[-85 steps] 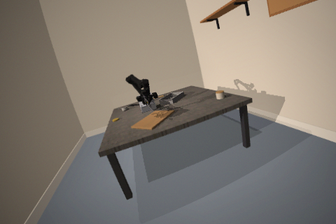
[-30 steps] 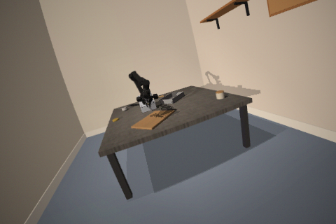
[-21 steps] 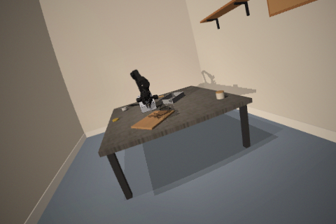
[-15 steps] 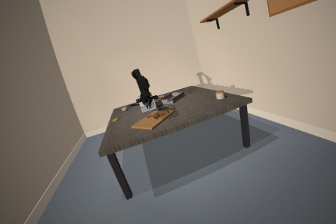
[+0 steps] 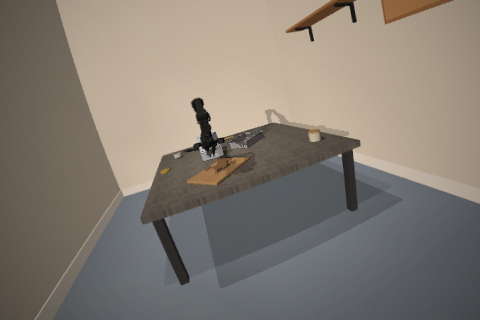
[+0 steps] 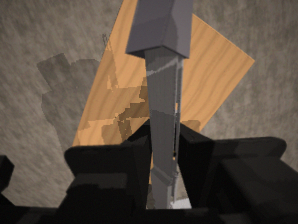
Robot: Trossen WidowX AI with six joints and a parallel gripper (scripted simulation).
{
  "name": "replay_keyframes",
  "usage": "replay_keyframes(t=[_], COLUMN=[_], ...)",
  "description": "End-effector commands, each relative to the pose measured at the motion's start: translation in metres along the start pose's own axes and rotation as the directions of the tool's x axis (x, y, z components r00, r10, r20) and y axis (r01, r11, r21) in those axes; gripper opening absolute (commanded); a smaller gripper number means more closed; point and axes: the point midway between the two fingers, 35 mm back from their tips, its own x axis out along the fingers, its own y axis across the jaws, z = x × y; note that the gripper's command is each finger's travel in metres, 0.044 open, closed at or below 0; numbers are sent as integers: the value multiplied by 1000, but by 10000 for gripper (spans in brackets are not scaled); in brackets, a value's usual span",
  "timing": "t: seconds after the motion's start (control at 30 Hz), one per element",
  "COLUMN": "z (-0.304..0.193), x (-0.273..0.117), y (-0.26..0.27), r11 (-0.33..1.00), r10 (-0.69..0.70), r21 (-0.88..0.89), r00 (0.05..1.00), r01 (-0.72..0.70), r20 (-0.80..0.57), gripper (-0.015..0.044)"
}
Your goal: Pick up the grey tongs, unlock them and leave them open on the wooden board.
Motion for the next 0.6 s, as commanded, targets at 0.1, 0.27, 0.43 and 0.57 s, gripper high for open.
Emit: replay_keyframes(t=[0.1,0.27,0.43,0.57], z=[2,2,2,2], x=[1,1,3,9], y=[-1,-1,-1,-1], r11=[999,999,999,999], r10=[19,19,19,19], r21=[44,44,44,44], r00=[997,997,997,997], r01=[-15,-15,-15,-15], r20=[-75,-75,-75,-75], gripper=[-150,-150,-150,-150])
